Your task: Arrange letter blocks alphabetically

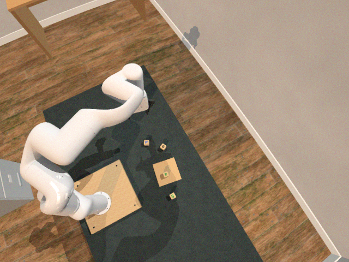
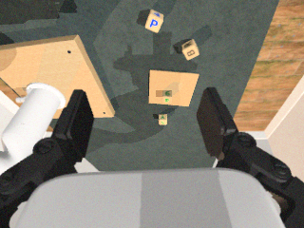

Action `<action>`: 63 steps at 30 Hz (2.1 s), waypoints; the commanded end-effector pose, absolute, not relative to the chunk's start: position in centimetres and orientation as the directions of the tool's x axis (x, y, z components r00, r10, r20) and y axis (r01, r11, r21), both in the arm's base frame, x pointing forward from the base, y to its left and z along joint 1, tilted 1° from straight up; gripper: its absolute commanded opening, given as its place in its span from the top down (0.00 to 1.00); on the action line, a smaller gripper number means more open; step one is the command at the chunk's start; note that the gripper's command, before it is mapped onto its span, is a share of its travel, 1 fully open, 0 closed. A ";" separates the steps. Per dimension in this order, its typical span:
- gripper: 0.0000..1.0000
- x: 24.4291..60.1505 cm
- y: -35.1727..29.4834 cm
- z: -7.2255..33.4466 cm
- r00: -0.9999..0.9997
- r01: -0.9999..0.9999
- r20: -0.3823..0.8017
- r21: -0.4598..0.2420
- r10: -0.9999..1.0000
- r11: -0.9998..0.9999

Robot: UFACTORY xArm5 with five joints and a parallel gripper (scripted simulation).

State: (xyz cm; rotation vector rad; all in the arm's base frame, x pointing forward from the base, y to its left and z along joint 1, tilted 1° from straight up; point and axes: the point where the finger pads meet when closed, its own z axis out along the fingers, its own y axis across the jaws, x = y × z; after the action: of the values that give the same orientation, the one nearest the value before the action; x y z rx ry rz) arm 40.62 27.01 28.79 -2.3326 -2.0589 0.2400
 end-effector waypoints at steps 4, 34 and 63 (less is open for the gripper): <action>0.00 40.7 27.0 29.0 0.118 0.985 -0.098 -0.114 0.988 -0.129; 0.00 43.0 26.1 25.8 0.374 0.927 0.018 0.014 0.927 -0.374; 0.00 44.4 20.9 20.4 0.773 0.476 0.463 0.030 0.434 -0.879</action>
State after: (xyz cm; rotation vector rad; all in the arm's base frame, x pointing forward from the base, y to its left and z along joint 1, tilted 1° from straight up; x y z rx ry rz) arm 44.45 21.63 20.66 -2.8860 -0.8776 -0.6138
